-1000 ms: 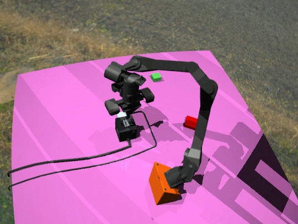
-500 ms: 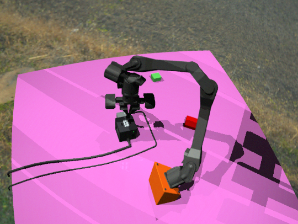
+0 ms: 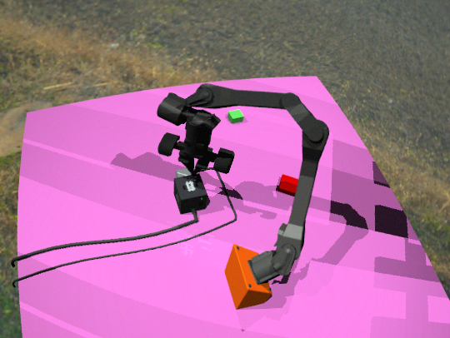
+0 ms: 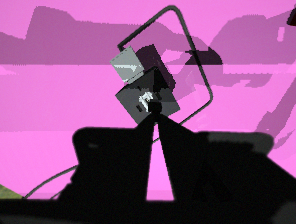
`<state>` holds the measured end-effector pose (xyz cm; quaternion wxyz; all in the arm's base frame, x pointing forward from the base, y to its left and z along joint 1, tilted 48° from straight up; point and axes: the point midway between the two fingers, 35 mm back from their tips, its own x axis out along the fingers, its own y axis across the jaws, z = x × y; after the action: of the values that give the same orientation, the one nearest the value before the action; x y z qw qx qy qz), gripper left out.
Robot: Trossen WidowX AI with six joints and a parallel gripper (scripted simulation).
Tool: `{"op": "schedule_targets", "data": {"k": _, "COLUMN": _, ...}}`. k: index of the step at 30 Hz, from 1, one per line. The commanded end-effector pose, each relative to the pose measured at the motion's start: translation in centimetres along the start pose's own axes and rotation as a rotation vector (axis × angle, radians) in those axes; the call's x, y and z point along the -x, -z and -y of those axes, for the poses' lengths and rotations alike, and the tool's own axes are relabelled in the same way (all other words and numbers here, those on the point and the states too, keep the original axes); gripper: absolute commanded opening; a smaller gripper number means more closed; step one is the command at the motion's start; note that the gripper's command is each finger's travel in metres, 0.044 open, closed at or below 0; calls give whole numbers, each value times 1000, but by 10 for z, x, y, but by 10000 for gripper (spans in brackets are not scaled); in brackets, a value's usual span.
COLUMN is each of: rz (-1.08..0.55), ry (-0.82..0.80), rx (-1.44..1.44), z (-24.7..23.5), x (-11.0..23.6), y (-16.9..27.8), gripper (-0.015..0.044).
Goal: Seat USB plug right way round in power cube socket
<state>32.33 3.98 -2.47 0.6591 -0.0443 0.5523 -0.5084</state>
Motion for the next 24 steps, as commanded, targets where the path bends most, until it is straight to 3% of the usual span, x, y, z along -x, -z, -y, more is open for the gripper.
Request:
{"op": "schedule_targets", "data": {"k": 1, "rz": -1, "ry": 1, "rx": -104, "z": 0, "x": 0, "y": 0, "gripper": 0}}
{"op": "schedule_targets", "data": {"k": 24, "rz": 0, "ry": 2, "rx": -706, "z": 0, "x": 0, "y": 0, "gripper": 0}}
